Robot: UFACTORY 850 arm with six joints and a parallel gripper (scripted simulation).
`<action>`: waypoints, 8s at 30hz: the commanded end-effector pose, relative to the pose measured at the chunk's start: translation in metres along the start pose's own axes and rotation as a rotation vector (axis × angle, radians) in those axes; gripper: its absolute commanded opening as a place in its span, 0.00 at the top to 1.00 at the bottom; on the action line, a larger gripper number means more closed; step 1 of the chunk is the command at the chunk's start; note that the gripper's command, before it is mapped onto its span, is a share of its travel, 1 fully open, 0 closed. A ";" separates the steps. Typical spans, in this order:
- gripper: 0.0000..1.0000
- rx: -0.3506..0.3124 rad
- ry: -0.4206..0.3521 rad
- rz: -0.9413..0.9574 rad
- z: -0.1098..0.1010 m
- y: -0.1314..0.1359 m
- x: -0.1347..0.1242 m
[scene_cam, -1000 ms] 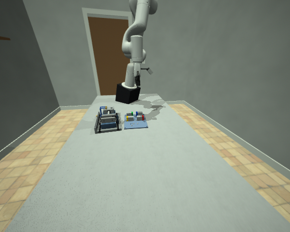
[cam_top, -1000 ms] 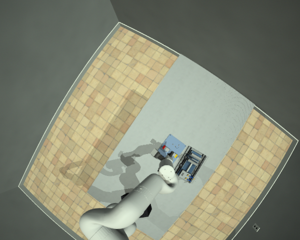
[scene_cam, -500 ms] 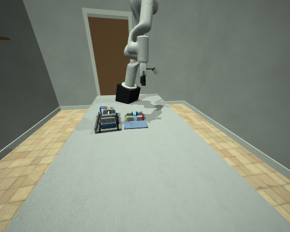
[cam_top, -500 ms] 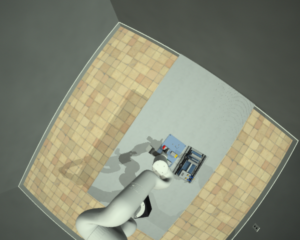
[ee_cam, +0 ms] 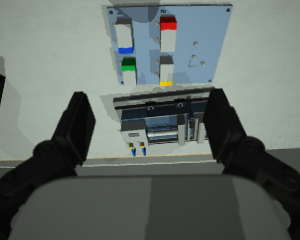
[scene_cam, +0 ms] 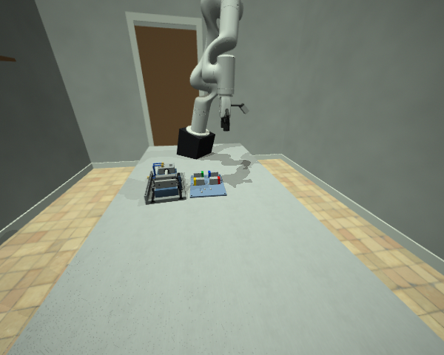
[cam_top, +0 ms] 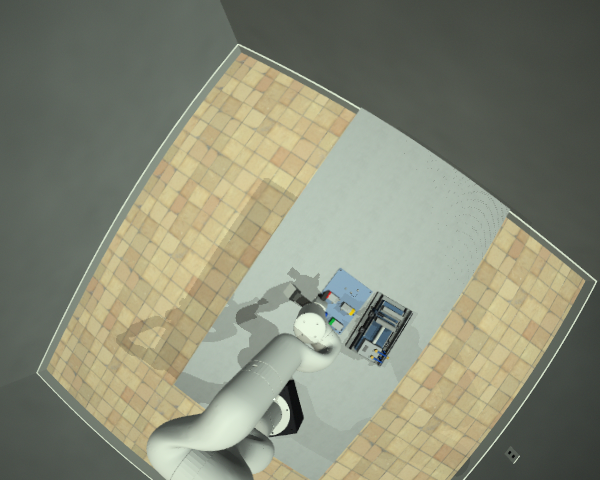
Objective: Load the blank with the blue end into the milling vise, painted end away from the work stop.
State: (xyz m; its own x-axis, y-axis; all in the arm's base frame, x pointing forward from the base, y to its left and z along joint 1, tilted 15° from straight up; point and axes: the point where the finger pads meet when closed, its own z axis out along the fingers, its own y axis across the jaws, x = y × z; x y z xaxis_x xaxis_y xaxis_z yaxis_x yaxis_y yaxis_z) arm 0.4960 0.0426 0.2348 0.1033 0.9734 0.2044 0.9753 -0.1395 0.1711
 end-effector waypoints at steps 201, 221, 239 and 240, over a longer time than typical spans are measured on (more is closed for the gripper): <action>0.37 0.001 -0.004 0.000 0.059 -0.016 -0.093; 0.37 0.002 -0.005 0.001 0.118 -0.032 -0.079; 0.37 0.006 -0.006 0.001 0.172 -0.047 -0.065; 0.37 0.004 -0.005 0.001 0.178 -0.048 -0.064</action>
State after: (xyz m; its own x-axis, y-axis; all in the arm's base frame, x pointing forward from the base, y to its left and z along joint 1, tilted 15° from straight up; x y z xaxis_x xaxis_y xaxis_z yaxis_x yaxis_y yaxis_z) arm 0.4763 0.0088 0.0638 0.1093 0.9761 0.1880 0.9814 -0.1360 0.1356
